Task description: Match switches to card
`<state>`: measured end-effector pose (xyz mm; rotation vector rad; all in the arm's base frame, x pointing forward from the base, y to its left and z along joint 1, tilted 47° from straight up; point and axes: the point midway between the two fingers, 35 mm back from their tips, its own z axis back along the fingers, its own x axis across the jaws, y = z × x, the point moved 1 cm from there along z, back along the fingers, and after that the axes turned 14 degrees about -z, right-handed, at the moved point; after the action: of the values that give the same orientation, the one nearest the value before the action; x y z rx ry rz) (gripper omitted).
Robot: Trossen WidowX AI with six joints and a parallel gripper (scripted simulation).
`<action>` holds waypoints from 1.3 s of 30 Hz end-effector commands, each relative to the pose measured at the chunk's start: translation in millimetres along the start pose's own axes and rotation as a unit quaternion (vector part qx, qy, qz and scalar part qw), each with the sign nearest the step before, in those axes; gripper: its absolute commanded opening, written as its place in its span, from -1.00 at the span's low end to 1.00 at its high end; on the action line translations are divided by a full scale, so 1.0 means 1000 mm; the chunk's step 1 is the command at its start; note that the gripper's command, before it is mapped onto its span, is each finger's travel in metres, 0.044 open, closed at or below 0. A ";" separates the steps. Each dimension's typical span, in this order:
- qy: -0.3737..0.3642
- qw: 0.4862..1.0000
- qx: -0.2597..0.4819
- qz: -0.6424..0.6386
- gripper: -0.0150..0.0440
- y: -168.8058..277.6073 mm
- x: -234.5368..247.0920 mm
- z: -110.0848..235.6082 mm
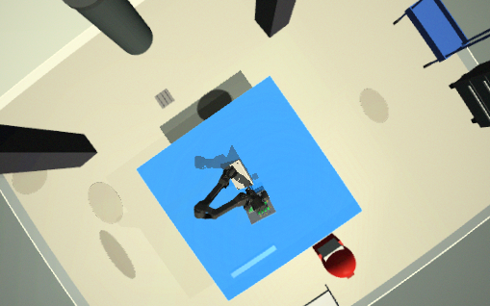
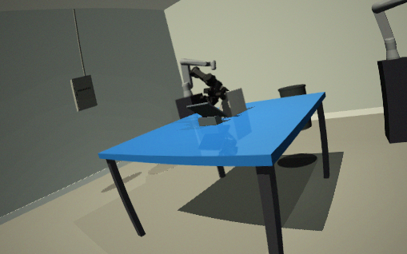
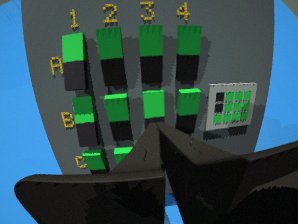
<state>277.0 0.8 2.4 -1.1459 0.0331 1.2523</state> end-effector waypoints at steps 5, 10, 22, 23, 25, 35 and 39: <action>-0.001 1.000 0.001 0.004 -0.49 0.001 0.000 -0.002; -0.002 1.000 0.003 0.000 -0.49 0.000 0.002 0.003; 0.001 1.000 0.016 0.004 -0.49 -0.001 0.002 0.064; 0.001 1.000 0.016 0.004 -0.49 -0.001 0.002 0.064; 0.001 1.000 0.016 0.004 -0.49 -0.001 0.002 0.064; 0.001 1.000 0.016 0.003 -0.49 -0.008 0.015 0.070; 0.001 1.000 0.016 0.003 -0.49 -0.008 0.015 0.070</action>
<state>249.5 59.7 33.4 -1.1199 0.0568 1.2553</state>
